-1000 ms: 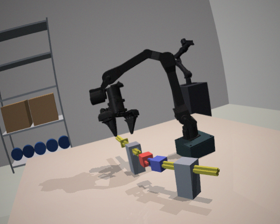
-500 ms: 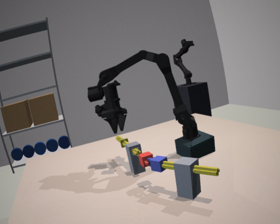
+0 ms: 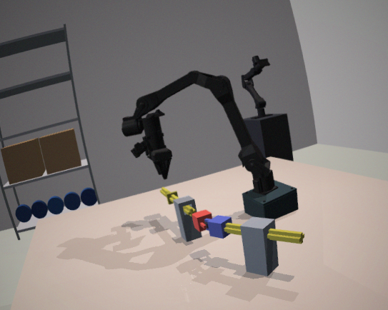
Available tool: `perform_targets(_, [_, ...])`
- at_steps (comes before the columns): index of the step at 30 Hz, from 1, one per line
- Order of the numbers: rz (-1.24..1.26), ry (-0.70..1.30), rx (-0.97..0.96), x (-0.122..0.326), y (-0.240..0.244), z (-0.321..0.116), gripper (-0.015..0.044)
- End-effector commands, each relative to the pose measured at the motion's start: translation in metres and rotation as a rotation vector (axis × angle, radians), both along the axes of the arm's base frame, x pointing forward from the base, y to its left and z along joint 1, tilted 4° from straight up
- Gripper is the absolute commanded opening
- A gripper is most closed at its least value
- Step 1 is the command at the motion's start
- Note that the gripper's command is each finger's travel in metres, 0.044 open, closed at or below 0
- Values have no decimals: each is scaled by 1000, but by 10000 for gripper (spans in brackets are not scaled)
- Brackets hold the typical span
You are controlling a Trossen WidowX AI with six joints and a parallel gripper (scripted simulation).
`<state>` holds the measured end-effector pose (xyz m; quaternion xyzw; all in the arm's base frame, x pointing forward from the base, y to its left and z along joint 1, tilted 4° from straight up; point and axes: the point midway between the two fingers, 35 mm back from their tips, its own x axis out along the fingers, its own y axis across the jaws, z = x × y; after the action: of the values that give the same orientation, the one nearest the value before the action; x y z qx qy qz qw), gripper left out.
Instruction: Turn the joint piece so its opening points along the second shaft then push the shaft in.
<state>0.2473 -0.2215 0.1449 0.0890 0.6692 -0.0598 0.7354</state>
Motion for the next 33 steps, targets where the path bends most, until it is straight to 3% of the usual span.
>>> perform_targets(1, [78,11,-34,-5,-12,2,440])
perform_targets(8, [55,12,-32,-5,-12,1,440])
perform_targets(33, [-807,30,51,-1,-14,-38,440])
